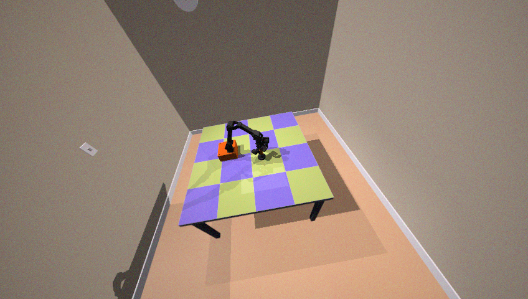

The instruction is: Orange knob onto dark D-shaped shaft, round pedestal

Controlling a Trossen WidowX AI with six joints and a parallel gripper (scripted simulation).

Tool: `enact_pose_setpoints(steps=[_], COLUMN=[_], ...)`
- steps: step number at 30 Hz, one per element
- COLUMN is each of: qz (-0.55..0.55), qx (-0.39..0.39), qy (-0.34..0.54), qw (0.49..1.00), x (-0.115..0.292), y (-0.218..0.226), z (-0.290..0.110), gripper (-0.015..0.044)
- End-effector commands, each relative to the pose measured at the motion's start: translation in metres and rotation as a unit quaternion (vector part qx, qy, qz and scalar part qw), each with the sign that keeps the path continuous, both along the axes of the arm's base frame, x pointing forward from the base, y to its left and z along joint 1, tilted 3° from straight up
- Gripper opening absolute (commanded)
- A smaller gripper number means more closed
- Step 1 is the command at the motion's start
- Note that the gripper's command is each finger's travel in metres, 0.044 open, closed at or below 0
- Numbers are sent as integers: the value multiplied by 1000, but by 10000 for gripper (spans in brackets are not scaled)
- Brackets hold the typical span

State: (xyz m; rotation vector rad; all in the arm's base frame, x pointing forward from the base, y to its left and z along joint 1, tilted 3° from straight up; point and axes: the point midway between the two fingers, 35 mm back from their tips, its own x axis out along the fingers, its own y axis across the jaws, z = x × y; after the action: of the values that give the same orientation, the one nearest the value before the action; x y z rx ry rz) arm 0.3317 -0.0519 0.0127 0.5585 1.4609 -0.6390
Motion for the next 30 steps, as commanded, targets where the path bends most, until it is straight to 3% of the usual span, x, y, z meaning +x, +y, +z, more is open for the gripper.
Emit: enact_pose_setpoints(steps=[1,30], qz=[-34,-34], qx=[-2,-2], qy=[-4,-4], qw=[999,999], x=[2,0], y=[-1,-1], z=[2,-1], gripper=[0,0])
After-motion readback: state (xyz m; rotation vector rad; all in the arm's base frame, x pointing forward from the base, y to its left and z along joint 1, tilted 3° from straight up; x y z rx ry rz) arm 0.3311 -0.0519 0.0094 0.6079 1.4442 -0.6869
